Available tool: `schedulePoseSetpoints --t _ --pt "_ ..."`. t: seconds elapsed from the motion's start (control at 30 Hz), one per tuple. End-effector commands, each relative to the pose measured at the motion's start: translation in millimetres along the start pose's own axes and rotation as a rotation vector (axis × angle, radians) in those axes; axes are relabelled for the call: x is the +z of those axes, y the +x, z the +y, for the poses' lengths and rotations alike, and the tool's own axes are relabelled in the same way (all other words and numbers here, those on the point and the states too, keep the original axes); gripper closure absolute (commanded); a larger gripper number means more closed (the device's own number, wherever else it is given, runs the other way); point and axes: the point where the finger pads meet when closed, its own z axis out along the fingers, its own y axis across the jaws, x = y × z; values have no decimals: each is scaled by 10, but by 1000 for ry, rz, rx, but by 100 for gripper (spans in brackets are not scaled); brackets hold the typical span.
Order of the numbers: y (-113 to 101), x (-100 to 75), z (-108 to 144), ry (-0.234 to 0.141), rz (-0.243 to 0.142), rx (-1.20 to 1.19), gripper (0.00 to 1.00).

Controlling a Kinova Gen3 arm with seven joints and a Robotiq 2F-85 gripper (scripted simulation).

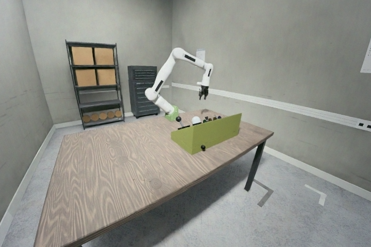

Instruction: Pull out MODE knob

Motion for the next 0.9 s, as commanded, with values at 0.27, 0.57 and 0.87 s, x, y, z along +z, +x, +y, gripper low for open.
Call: schedulePoseSetpoints --t 0.27,0.57,0.87 --pt "68 -76 -119 24 -9 -217 0" --pt "142 -183 -288 64 -22 -522 0" --pt "188 -295 -442 106 -35 -807 0"
